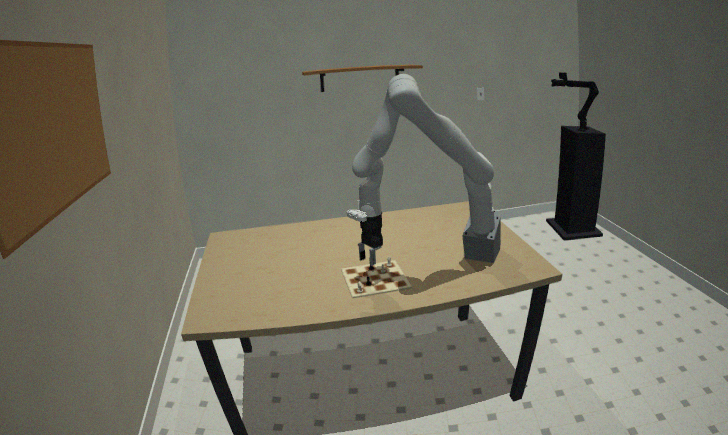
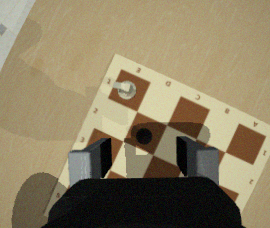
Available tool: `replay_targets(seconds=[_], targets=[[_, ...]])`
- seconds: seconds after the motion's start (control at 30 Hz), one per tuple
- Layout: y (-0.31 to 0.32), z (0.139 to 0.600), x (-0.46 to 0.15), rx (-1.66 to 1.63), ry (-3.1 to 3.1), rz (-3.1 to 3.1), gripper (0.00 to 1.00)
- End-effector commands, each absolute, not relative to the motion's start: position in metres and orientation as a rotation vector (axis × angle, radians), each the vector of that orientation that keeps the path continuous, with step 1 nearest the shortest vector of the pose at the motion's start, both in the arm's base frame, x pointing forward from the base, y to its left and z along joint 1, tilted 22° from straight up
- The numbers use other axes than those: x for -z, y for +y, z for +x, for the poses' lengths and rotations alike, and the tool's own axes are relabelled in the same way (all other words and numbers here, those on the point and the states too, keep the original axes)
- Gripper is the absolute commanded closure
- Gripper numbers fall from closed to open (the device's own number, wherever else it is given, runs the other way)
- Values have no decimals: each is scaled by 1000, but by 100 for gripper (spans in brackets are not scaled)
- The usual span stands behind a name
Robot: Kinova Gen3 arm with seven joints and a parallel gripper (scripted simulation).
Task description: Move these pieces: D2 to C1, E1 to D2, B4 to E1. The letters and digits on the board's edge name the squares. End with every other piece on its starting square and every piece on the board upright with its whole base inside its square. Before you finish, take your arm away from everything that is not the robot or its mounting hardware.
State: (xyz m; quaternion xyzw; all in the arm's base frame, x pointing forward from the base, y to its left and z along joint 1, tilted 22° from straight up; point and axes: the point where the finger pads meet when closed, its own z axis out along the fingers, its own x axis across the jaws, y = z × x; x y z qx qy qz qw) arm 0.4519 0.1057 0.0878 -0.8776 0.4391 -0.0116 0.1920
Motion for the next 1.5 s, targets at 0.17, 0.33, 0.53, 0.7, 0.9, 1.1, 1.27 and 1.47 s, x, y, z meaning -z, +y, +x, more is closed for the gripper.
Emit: replay_targets(seconds=[0.17, 0.33, 0.53, 0.7, 0.9, 1.1, 1.27, 1.47], targets=[[105, 452, -88, 32, 1246, -2457, 0], [105, 452, -88, 32, 1246, -2456, 32], [105, 452, -88, 32, 1246, -2456, 32], [105, 452, -88, 32, 1246, -2456, 32], [105, 452, -88, 32, 1246, -2456, 32], [105, 452, -88, 32, 1246, -2456, 32], [105, 452, -88, 32, 1246, -2456, 32], [105, 452, -88, 32, 1246, -2456, 32]])
